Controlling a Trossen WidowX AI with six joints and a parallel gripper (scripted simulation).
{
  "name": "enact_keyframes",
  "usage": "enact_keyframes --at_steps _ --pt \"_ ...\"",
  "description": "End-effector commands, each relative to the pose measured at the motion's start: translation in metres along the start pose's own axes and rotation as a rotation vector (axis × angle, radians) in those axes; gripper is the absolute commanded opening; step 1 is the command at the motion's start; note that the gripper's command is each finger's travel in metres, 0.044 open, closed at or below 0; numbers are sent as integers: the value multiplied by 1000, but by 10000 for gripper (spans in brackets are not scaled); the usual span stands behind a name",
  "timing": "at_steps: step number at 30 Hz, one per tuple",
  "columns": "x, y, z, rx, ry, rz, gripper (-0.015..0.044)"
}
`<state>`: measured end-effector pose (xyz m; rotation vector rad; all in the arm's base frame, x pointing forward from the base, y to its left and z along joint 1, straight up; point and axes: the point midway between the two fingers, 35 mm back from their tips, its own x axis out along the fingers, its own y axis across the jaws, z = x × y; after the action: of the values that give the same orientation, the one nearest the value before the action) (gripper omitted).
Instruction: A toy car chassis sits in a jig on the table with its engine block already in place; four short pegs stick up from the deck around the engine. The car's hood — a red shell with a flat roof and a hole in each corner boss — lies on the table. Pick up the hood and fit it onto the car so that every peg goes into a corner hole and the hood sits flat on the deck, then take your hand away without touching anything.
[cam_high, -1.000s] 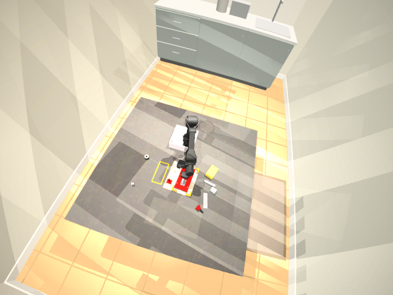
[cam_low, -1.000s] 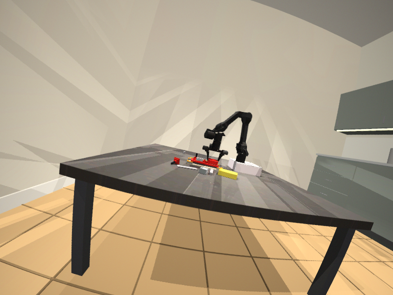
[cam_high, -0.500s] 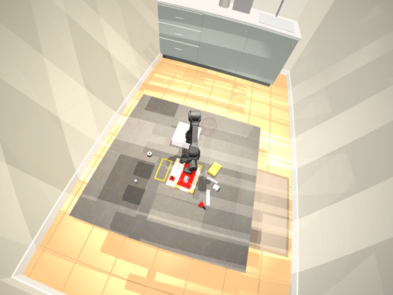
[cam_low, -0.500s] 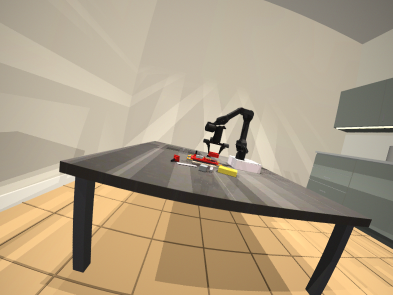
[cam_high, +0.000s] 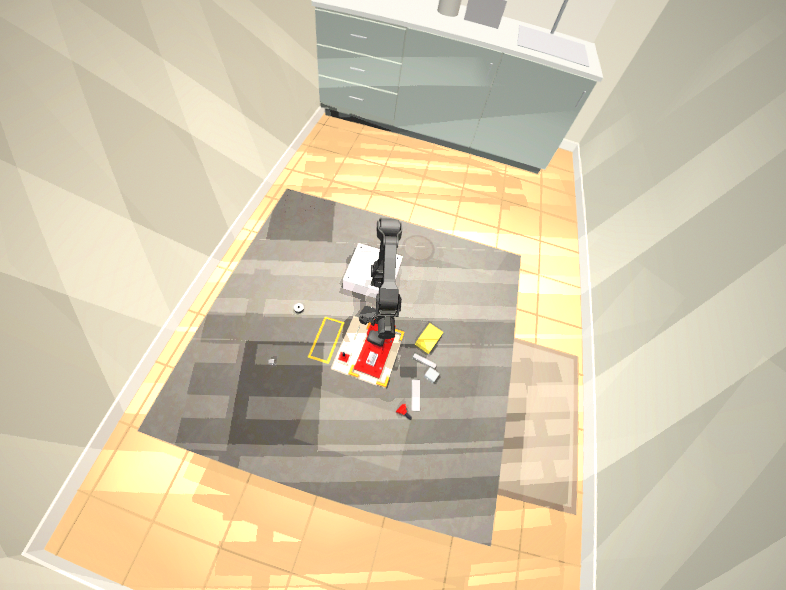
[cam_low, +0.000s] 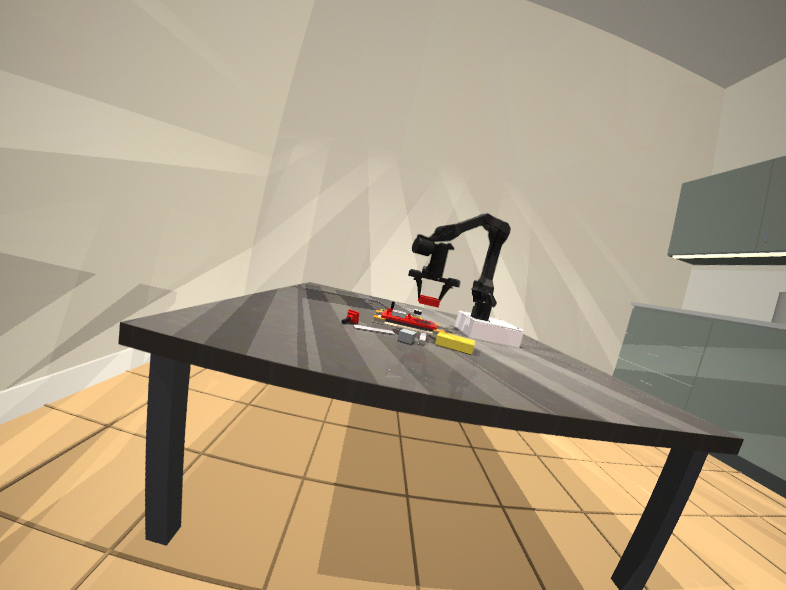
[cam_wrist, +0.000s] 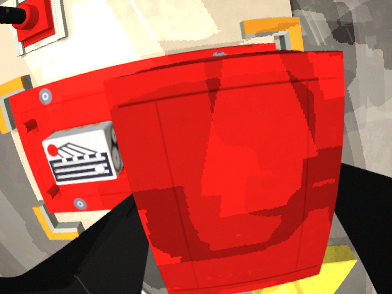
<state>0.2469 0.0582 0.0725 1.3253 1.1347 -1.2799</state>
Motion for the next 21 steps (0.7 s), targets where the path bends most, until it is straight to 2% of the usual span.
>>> enact_keyframes --at_steps 1,21 --pt "0 0 0 -4 0 0 0" --pt "-5 30 -3 -500 2 4 0"
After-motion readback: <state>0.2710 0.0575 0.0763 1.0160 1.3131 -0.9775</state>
